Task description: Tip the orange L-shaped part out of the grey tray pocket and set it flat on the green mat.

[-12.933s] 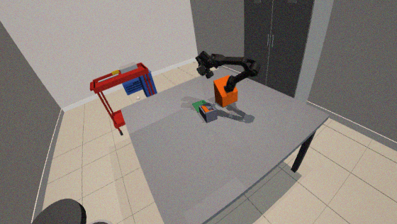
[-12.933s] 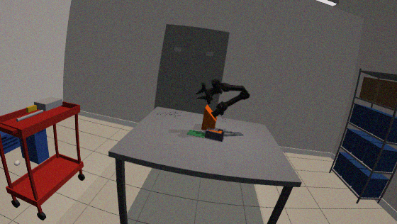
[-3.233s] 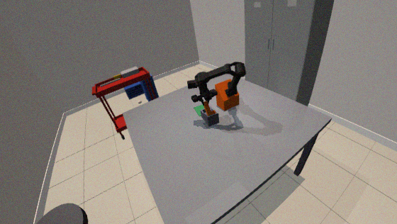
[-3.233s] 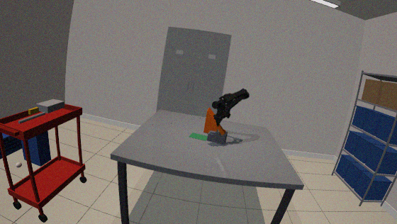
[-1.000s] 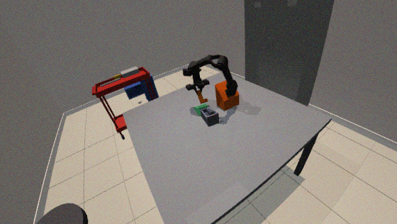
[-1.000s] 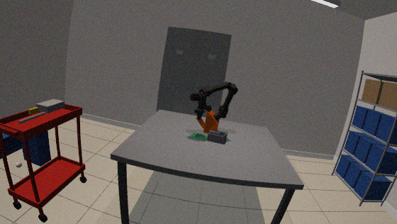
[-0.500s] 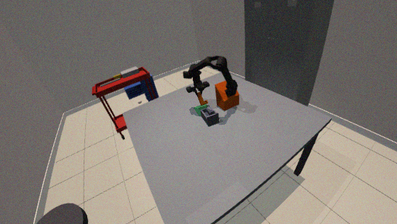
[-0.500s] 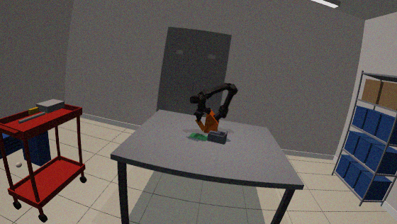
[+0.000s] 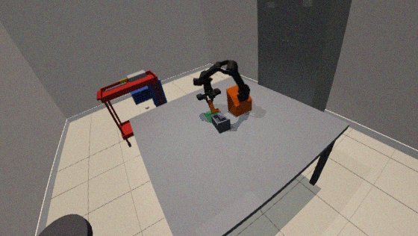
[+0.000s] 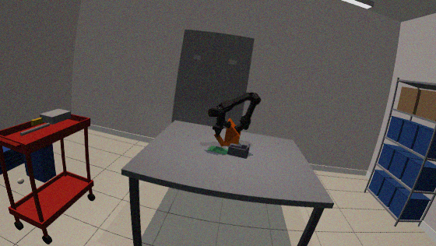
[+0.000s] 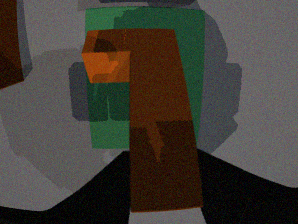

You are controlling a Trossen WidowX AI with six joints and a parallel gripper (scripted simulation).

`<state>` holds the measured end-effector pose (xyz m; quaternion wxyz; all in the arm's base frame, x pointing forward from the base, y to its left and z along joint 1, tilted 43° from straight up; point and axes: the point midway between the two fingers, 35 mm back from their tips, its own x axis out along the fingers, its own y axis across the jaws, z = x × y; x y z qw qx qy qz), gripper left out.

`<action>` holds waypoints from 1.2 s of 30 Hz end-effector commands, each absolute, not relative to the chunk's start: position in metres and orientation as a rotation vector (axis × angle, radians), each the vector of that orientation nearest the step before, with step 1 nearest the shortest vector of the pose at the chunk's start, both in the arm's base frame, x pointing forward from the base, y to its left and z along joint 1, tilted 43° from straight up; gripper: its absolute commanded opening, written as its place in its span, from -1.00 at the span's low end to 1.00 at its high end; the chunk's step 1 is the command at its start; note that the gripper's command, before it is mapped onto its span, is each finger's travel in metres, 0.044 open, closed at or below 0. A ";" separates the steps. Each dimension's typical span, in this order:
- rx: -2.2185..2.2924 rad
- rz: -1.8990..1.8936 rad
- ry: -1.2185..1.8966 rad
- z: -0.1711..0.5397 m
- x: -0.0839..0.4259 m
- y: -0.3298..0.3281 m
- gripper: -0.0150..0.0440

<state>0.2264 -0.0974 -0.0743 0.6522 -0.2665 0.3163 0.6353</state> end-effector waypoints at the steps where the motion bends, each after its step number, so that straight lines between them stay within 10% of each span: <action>1: -0.593 1.444 0.715 -0.079 0.225 -0.090 -0.49; 36: -0.592 1.444 0.714 -0.099 0.225 -0.072 -0.49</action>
